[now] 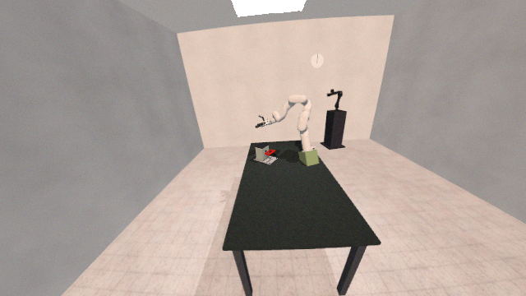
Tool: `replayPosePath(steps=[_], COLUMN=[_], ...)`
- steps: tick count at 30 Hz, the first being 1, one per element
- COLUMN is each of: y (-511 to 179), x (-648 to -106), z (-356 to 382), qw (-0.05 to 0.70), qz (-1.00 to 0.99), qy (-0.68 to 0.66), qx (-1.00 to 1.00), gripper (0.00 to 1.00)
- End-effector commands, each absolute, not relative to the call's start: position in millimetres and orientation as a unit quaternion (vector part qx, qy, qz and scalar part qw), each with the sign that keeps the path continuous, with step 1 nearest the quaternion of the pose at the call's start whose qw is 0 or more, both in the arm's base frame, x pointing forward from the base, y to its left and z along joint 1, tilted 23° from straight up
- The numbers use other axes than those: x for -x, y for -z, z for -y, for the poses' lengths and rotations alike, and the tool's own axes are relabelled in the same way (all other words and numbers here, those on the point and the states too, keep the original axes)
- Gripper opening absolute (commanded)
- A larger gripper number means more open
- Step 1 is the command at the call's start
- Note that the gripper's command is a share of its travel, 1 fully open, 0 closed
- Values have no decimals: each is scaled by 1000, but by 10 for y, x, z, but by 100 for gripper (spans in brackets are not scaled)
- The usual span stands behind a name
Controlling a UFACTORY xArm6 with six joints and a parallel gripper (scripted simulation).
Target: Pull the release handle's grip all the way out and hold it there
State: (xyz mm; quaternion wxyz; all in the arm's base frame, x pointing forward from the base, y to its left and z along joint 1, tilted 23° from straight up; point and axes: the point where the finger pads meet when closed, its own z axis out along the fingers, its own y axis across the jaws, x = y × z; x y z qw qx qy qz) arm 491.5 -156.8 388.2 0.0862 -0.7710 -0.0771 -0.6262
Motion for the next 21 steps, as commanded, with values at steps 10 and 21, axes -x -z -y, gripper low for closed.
replayPosePath(steps=[10,21], y=[-3833,-3826], x=[-5698,-5965], z=[322,-662], qw=[98,99], qz=[199,280], qy=[577,557], qx=[786,776], gripper=[100,100])
